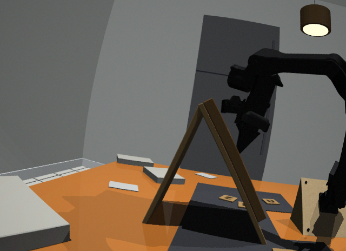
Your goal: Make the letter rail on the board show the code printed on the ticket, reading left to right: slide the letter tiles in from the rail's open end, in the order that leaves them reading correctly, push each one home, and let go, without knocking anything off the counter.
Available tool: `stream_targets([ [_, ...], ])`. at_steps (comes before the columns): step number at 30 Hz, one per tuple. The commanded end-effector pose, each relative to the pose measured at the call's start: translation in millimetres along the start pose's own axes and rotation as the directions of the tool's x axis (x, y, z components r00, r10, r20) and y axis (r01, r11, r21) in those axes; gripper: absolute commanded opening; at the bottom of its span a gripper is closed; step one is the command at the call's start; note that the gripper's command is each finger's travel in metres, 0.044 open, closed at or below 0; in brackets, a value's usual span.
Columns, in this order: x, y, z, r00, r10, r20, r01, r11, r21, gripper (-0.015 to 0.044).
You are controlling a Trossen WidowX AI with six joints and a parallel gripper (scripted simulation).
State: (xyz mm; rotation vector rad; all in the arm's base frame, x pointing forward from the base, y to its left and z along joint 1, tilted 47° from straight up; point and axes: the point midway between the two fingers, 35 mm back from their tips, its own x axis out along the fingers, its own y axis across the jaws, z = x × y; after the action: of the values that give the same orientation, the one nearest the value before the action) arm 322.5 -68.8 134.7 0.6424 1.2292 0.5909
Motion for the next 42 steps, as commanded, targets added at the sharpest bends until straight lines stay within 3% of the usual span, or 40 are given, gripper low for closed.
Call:
stream_targets([
  [1,-5,0,-4,1.0,-0.002,-0.002,0.002,1.0,-0.003,0.0],
  [12,-12,-1,-10,1.0,-0.002,-0.002,0.002,1.0,-0.003,0.0],
  [14,-17,-2,-10,1.0,-0.013,0.018,0.011,0.997,0.072,0.0053],
  [16,-36,-4,-16,0.997,-0.047,0.066,0.027,0.964,0.266,0.0105],
  [20,-76,-8,-33,0.978,-0.121,0.169,-0.018,0.76,0.65,0.021],
  [24,-112,-8,-54,0.944,-0.197,0.265,-0.164,0.414,0.895,0.0315],
  [29,-138,-6,-73,0.904,-0.267,0.334,-0.327,0.073,0.942,0.044],
  [32,-150,-4,-84,0.879,-0.304,0.366,-0.413,-0.104,0.905,0.044],
  [42,-153,-3,-87,0.873,-0.313,0.373,-0.432,-0.144,0.89,0.044],
])
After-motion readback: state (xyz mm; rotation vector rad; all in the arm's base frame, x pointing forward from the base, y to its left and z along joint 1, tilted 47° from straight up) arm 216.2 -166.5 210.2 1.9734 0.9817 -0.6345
